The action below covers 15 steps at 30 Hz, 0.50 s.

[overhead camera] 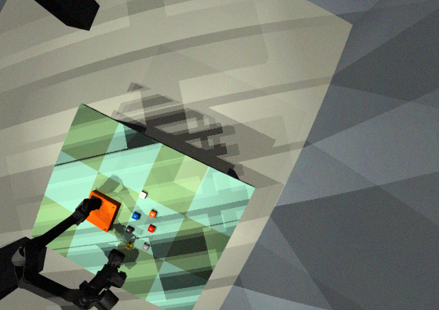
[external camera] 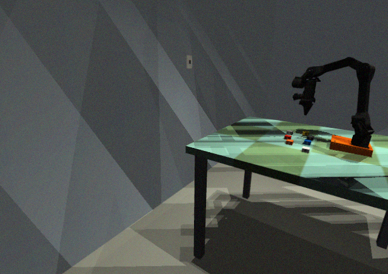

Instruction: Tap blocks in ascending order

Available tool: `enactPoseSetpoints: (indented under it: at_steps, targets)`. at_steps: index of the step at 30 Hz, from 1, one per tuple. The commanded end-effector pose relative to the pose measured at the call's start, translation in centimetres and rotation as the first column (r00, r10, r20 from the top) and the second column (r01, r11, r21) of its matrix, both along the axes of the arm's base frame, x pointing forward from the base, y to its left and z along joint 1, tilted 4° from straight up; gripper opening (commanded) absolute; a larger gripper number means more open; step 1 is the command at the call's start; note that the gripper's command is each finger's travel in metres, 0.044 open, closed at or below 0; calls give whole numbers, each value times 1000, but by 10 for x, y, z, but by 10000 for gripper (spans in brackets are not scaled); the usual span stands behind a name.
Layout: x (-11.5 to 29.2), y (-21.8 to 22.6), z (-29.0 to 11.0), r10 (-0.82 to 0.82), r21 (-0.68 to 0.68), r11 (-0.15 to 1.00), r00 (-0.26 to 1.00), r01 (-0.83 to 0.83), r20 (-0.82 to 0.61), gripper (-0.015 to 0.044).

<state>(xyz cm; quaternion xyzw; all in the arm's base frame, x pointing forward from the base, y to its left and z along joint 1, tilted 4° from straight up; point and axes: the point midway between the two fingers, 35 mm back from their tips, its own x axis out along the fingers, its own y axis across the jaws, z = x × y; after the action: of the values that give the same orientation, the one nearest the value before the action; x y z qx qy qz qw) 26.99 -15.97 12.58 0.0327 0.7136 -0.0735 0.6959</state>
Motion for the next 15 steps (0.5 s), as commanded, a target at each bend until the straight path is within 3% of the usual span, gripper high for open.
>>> enactPoseSetpoints:
  at_steps: [1, 6, 11, 15]
  targets:
    - [-18, -34, 0, 22, -2, 1000, 1000, -22, -14, 20]
    - [-18, -35, -2, 22, -2, 1000, 1000, -22, -14, 20]
    - [-20, -40, -70, 22, -3, 1000, 1000, -22, -15, 20]
    - [-22, -39, -81, 22, -3, 1000, 1000, -22, -15, 20]
